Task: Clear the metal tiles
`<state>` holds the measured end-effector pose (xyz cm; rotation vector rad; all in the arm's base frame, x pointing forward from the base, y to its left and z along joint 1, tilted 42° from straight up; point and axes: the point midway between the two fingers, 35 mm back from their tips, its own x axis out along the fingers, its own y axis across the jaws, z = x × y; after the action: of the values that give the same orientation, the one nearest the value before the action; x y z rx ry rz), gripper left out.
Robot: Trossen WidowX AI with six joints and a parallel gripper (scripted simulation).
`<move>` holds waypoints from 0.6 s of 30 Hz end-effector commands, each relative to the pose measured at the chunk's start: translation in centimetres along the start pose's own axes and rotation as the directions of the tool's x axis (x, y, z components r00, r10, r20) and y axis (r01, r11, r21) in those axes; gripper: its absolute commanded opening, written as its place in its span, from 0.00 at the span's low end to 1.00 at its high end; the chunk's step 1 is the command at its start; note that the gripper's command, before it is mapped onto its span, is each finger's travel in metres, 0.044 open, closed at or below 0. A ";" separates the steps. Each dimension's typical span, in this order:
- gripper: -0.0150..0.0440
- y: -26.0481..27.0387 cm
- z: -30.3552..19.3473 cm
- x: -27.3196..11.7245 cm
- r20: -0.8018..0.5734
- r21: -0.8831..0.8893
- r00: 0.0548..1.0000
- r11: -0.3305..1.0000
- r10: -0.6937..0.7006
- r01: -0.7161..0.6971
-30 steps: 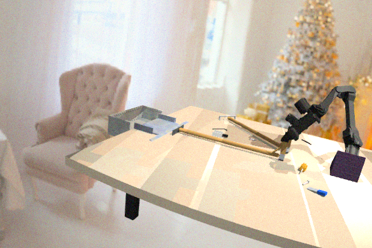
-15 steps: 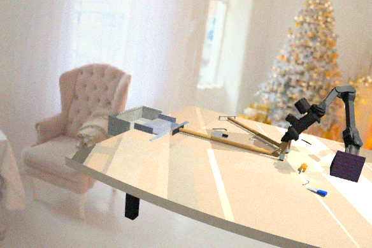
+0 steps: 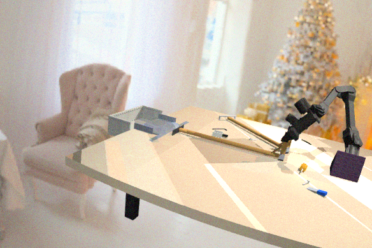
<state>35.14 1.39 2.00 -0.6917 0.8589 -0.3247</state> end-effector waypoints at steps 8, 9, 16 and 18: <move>0.25 -0.1 -0.1 -0.2 -0.002 0.005 1.000 1.000 -0.002 0.002; 0.25 -0.2 -0.1 -0.3 -0.003 0.008 1.000 1.000 -0.003 0.003; 0.25 -0.2 -0.2 -0.3 -0.004 0.010 1.000 1.000 -0.004 0.004; 0.25 -0.1 -0.2 -0.3 -0.004 0.010 1.000 1.000 -0.004 0.004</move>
<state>34.75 1.29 1.96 -0.6886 0.8689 -0.3279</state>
